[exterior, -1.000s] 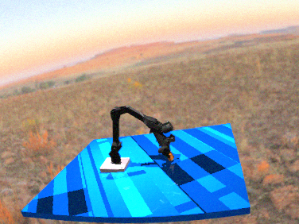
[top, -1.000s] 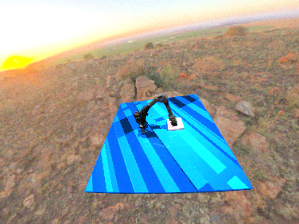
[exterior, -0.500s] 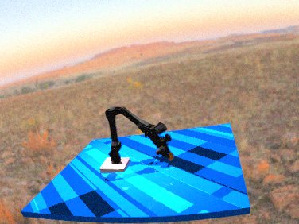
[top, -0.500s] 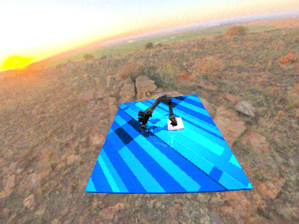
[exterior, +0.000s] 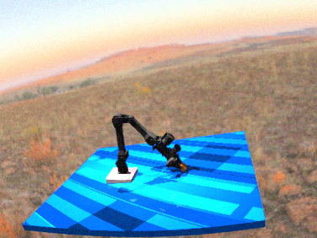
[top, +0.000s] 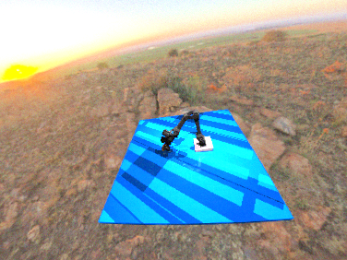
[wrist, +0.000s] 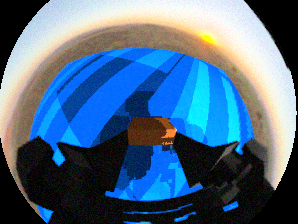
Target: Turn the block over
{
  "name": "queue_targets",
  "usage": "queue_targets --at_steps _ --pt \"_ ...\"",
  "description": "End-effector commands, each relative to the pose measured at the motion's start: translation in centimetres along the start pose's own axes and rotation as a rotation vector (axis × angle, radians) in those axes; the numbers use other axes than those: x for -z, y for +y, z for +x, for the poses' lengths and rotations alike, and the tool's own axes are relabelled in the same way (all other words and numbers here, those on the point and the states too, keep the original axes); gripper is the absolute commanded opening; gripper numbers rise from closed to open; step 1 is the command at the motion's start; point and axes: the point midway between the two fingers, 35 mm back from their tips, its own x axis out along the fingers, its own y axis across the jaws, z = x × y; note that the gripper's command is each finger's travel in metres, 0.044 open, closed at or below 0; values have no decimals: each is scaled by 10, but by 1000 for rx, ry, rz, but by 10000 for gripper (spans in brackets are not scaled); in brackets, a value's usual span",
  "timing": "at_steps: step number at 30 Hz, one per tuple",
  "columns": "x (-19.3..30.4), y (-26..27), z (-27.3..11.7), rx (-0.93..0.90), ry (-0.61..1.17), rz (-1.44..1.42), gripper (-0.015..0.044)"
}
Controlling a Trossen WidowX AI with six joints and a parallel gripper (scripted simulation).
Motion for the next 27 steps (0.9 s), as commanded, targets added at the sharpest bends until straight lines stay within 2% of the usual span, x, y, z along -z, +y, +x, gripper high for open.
queue_targets --at_steps 1,14,27 --pt "3 1 10 -6 -50 -5 0" --pt "11 1 28 -7 -227 -5 0" --pt "22 1 24 -7 -404 -5 0"
